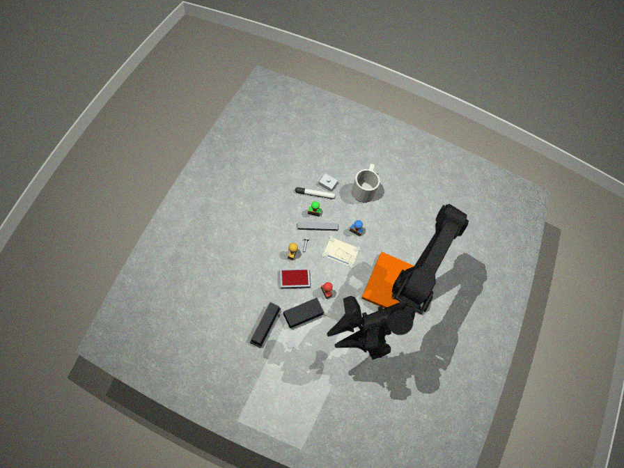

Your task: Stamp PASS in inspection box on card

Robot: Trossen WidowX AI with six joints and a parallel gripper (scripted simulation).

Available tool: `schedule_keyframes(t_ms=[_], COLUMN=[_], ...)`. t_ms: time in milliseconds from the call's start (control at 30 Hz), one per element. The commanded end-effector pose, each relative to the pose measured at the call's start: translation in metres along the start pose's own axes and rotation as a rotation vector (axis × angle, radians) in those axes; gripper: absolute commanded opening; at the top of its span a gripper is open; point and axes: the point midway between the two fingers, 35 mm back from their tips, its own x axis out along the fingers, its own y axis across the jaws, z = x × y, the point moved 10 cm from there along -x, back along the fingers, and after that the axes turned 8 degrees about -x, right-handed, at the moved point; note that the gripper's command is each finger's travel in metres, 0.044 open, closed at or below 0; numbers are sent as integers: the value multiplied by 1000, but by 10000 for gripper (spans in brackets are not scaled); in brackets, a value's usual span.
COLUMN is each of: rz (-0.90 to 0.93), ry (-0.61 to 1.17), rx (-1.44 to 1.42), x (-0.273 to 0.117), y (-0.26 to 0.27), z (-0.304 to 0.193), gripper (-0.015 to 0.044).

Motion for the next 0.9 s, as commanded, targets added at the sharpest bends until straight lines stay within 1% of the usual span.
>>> schedule_keyframes(t_ms=[0, 200, 333, 433, 667, 867], rz=[27, 79, 118, 138, 189, 242], ry=[160, 425, 595, 701, 926, 1100], rx=[47, 171, 289, 380, 644, 960], x=[33, 82, 107, 118, 124, 103], y=[-23, -64, -91, -112, -150, -166], z=[-13, -55, -97, -135, -236, -334], gripper=[214, 214, 214, 214, 214, 214])
